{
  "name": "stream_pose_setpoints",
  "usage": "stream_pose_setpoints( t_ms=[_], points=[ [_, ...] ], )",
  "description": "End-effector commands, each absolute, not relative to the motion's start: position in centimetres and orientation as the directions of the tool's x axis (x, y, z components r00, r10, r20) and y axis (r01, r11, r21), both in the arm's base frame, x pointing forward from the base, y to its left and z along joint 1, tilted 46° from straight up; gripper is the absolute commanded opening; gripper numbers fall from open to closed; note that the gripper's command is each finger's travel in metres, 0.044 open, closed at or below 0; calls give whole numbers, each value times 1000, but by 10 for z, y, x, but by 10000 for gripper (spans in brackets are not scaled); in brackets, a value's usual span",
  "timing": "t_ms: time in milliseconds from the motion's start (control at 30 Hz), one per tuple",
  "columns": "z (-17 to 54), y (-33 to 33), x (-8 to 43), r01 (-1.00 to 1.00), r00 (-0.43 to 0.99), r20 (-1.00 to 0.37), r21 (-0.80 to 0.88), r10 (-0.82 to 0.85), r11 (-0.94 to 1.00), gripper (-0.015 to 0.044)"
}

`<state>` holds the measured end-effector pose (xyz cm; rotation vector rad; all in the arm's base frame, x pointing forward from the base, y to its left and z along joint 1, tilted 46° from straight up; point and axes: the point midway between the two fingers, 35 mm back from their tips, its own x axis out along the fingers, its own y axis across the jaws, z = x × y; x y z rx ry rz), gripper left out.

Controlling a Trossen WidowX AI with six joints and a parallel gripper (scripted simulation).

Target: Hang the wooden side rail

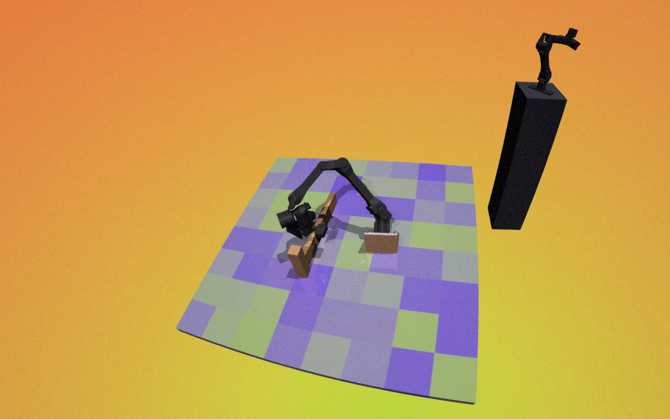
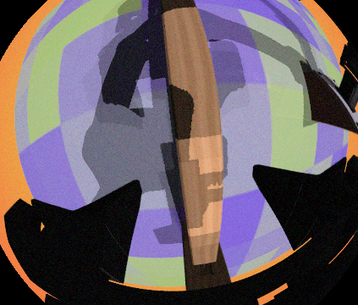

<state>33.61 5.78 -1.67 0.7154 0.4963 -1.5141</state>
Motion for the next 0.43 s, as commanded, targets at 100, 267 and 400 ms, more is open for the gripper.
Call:
stream_pose_setpoints(
  t_ms=[100,267,400],
  points=[
    [-15,57,337,990,24,-698,117,-716,-81,440],
    [-15,57,337,990,24,-698,117,-716,-81,440],
    [-15,57,337,990,24,-698,117,-716,-81,440]
  ],
)
